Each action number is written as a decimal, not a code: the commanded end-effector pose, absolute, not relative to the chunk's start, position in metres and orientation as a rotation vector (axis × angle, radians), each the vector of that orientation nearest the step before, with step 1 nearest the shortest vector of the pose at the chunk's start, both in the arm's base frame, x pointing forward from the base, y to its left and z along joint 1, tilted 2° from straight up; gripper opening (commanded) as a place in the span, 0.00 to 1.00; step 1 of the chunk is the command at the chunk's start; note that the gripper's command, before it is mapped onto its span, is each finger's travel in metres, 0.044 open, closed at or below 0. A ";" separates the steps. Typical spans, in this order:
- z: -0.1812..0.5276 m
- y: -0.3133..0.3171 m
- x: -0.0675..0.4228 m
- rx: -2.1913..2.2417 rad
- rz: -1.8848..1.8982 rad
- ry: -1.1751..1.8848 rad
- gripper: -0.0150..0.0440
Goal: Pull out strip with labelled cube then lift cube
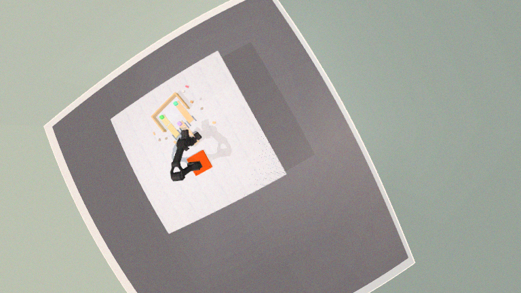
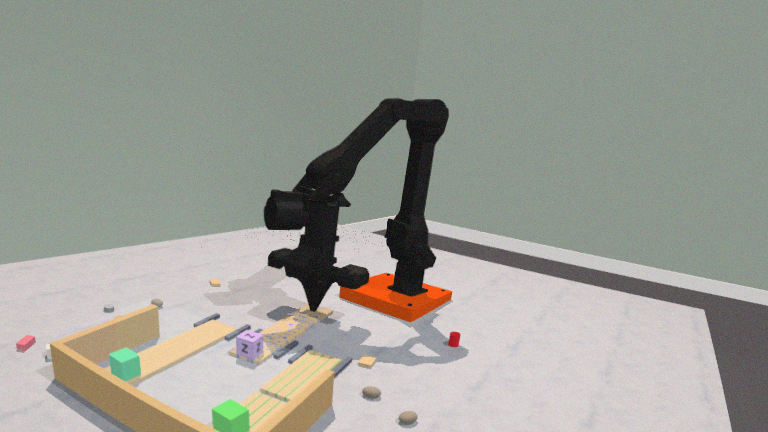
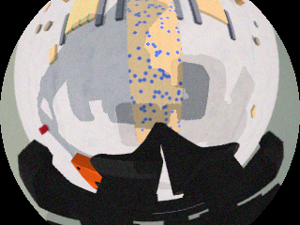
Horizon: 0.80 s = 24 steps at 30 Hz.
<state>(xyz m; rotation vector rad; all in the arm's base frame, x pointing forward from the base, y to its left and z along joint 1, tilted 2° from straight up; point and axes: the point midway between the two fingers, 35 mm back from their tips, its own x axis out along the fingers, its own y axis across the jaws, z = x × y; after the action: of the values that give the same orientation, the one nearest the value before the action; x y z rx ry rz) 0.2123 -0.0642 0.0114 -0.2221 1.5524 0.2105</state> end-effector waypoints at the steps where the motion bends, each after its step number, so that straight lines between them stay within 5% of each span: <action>1: 0.008 -0.065 0.204 -0.225 0.210 1.580 0.25; 24: 0.013 -0.064 0.212 -0.221 0.210 1.555 0.25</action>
<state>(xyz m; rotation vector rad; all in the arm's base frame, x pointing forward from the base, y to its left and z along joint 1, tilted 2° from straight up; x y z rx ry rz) 0.2118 -0.0645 0.0114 -0.2208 1.5527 0.2093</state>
